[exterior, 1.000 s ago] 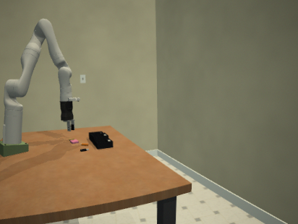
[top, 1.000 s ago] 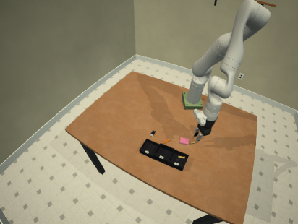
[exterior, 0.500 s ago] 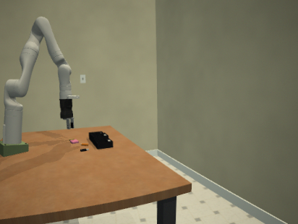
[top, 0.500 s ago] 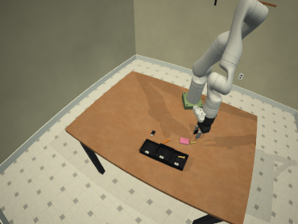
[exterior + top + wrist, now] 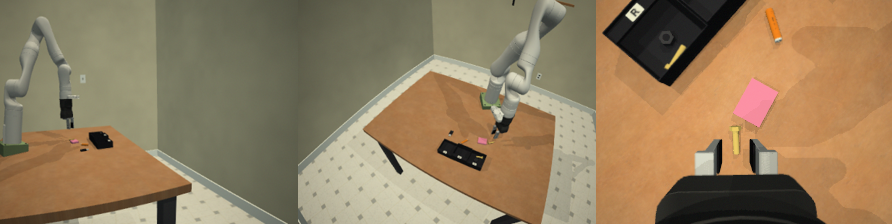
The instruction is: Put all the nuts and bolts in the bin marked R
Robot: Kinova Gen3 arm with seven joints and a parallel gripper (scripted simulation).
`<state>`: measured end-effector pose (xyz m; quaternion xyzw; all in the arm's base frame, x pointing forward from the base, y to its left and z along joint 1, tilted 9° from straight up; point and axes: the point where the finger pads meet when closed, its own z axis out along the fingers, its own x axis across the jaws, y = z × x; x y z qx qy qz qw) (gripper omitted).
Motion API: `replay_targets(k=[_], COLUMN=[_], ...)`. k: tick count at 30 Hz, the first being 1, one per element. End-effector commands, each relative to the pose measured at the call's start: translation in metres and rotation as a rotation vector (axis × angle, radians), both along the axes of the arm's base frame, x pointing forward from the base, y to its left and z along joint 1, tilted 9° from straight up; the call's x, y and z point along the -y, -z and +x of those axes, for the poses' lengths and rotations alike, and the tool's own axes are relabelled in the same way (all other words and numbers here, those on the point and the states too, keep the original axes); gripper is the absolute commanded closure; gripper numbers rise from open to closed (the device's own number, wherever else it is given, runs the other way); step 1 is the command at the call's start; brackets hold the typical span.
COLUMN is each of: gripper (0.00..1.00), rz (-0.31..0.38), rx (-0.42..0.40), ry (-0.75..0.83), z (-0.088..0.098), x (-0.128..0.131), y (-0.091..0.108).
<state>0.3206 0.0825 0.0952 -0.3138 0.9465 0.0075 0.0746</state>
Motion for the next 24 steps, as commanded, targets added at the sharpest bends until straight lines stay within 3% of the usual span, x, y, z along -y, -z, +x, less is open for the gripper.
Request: replay_targets(k=[1, 13, 24], gripper=[0.41, 0.41, 0.41], rz=[0.001, 0.001, 0.001], rx=[0.001, 0.001, 0.001], ry=[0.001, 0.001, 0.001], z=[0.000, 0.000, 0.004], x=[0.000, 0.001, 0.005], y=[0.000, 0.000, 0.040])
